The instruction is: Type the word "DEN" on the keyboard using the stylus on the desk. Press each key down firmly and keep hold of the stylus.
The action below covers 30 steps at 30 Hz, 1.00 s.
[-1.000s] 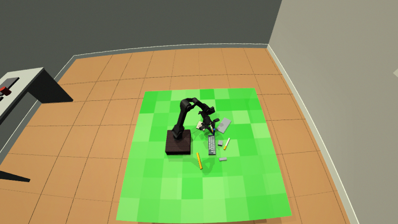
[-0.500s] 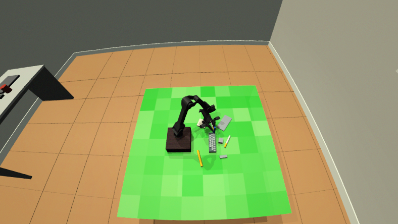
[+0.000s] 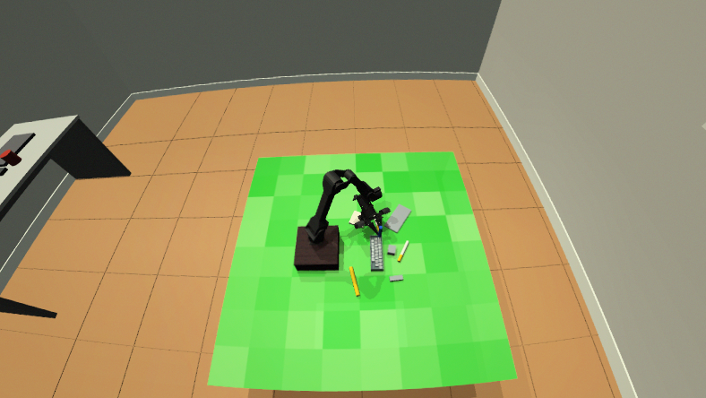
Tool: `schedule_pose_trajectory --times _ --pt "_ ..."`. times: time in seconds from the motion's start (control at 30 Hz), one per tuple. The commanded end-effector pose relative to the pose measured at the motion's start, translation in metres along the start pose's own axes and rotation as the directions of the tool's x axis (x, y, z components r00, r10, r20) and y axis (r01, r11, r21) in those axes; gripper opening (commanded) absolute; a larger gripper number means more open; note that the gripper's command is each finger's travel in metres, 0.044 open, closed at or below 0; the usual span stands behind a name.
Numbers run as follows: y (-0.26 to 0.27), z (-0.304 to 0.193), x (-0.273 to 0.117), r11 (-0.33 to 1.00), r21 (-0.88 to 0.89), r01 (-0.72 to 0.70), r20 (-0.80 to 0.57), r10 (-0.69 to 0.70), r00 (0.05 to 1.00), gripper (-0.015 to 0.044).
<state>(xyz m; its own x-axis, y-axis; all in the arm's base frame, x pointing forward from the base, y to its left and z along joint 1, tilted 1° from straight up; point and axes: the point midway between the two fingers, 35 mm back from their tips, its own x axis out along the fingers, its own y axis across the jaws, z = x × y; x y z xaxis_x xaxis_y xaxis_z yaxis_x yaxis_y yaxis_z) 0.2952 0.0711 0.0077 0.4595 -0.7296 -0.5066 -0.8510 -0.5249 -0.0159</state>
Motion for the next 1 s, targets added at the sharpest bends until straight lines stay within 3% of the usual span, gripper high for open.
schedule_pose_trajectory --times 0.0,0.97 --pt "0.000 0.000 0.000 1.000 -0.003 0.001 -0.004 -0.001 1.000 0.0081" --pt "0.000 -0.029 -0.017 1.000 0.001 0.000 0.000 0.000 1.000 0.0081"
